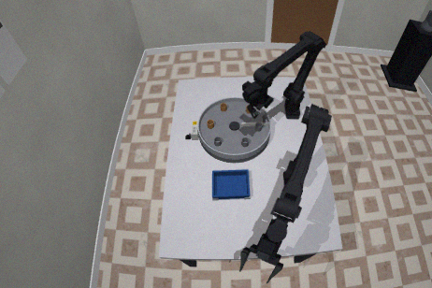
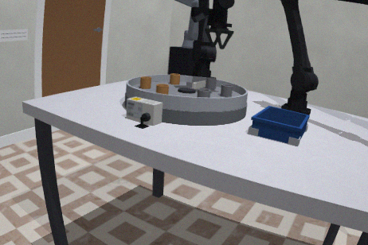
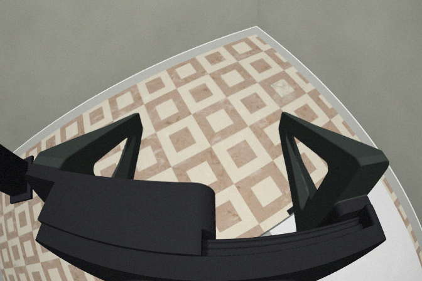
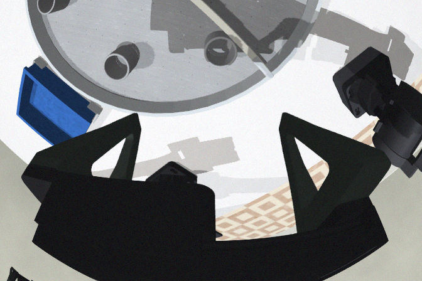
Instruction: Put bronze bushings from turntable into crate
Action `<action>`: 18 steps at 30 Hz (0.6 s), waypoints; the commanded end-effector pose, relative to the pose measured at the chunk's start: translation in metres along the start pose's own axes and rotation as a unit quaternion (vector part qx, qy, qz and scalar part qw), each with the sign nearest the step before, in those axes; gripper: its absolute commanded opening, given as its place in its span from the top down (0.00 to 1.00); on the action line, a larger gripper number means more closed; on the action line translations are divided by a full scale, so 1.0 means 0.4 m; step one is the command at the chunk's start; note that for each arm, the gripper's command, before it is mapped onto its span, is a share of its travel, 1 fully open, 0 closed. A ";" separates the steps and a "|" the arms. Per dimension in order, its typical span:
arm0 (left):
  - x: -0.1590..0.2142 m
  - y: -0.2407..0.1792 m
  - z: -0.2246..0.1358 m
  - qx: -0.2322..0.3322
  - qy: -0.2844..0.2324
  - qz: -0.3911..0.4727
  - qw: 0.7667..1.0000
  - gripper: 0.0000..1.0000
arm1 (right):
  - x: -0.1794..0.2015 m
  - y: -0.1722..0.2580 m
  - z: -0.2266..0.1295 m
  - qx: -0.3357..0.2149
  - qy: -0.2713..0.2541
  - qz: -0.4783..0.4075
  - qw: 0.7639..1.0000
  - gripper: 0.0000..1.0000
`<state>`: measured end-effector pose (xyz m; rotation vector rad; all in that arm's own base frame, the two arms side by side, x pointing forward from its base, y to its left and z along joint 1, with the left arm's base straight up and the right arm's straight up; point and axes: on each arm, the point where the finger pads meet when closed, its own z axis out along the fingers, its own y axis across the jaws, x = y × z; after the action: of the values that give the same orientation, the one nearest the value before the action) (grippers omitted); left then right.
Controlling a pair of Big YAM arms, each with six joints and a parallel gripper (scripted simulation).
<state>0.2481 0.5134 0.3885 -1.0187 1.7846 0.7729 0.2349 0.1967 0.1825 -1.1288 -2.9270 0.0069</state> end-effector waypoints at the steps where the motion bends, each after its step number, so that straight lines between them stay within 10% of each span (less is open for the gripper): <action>1: -0.082 0.156 -0.054 -0.051 -0.066 -0.038 0.996 0.00 | -0.008 0.011 -0.015 -0.009 -0.002 0.006 1.000 0.00; 18: -0.126 0.584 -0.271 -0.217 -0.174 -0.083 0.957 0.00 | -0.008 0.011 -0.015 -0.009 -0.002 0.006 1.000 0.00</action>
<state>0.0181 0.5536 0.4753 -1.2308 1.3060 1.1673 0.2348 0.1967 0.1825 -1.1275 -2.9276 0.0068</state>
